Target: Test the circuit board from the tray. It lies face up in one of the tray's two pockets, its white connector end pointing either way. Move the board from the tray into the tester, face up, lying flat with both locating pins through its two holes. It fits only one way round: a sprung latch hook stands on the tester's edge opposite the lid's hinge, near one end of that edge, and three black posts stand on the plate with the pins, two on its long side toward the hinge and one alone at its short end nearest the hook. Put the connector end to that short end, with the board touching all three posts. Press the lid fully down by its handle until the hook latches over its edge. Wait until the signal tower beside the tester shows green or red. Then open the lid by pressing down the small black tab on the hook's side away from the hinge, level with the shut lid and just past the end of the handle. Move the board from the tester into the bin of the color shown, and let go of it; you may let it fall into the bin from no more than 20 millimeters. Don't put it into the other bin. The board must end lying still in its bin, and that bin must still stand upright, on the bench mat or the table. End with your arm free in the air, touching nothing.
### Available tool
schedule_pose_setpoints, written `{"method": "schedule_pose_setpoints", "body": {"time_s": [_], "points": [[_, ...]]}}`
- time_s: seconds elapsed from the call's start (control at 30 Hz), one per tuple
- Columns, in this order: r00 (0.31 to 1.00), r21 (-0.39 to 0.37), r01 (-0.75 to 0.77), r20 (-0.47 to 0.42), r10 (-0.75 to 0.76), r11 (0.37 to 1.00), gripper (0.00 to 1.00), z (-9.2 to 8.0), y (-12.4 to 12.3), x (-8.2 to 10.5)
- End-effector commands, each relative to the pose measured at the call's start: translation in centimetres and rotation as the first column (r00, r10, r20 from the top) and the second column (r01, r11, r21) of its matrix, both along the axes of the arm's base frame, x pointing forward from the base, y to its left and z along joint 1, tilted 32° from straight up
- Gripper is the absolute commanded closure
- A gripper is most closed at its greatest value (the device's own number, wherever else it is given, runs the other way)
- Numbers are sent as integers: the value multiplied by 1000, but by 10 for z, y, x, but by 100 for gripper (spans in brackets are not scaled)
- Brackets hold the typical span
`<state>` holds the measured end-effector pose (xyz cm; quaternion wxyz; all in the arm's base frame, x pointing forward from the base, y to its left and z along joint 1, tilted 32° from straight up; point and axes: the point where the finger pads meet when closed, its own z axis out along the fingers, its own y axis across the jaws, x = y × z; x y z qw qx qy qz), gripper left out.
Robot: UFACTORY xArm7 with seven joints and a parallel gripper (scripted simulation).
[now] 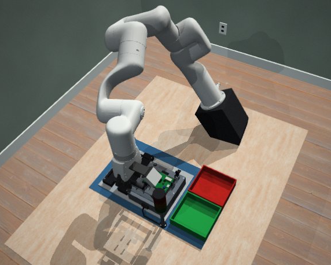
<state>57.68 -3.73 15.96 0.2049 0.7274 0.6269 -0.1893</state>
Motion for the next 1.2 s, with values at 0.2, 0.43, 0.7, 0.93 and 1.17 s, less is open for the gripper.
{"method": "schedule_pose_setpoints", "body": {"time_s": [0.2,0.43,0.7,0.93,1.17], "points": [[1000,2,-3,5,3,1000,49,-13,-7,2],[1000,2,-3,5,3,1000,49,-14,-8,2],[1000,2,-3,5,3,1000,100,-14,-8,2],[1000,2,-3,5,3,1000,100,-14,-8,2],[1000,2,-3,5,3,1000,100,-14,-8,2]]}}
